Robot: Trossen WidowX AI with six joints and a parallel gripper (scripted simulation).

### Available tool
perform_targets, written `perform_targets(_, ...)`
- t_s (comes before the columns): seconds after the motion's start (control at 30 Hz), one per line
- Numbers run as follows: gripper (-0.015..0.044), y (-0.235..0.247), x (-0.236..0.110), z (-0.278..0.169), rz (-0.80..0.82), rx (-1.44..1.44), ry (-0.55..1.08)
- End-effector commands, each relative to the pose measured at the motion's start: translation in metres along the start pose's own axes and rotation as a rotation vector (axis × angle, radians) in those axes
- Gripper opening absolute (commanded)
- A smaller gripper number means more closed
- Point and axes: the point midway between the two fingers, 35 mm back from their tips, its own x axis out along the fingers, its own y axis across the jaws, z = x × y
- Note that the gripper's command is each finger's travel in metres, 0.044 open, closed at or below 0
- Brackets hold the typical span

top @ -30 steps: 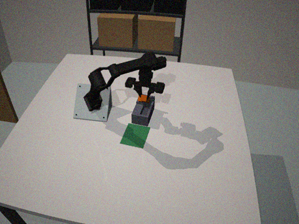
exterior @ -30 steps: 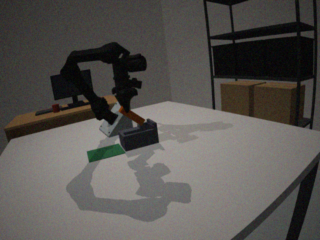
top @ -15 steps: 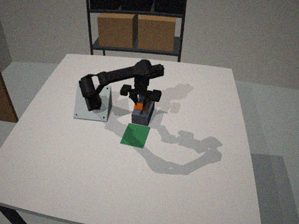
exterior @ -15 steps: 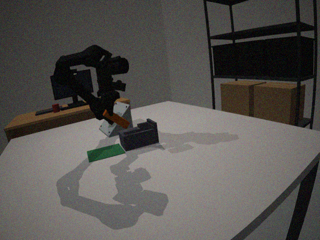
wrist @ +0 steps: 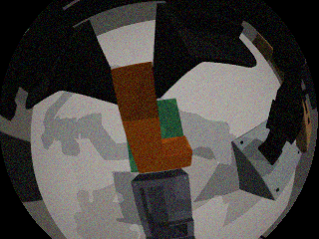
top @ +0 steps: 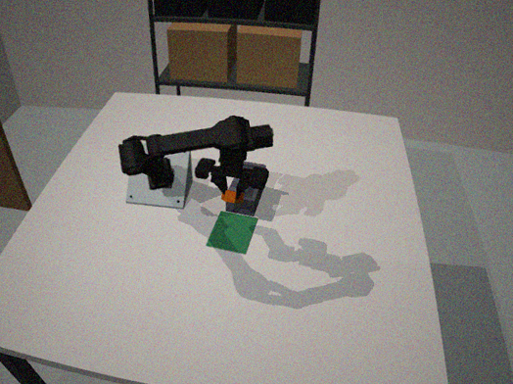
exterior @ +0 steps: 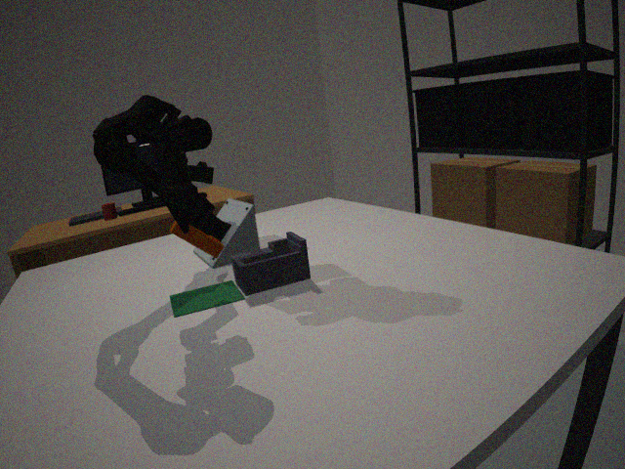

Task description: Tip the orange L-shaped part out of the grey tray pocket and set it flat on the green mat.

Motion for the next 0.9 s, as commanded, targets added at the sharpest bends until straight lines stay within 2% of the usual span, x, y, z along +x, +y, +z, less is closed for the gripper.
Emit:
perform_targets(0.0, 0.0, 0.003, 0.0, -0.009, -0.008, -0.008, 0.002)
perform_targets(0.87, 0.0, 0.003, 0.034, -0.009, 0.008, -0.006, 0.012)
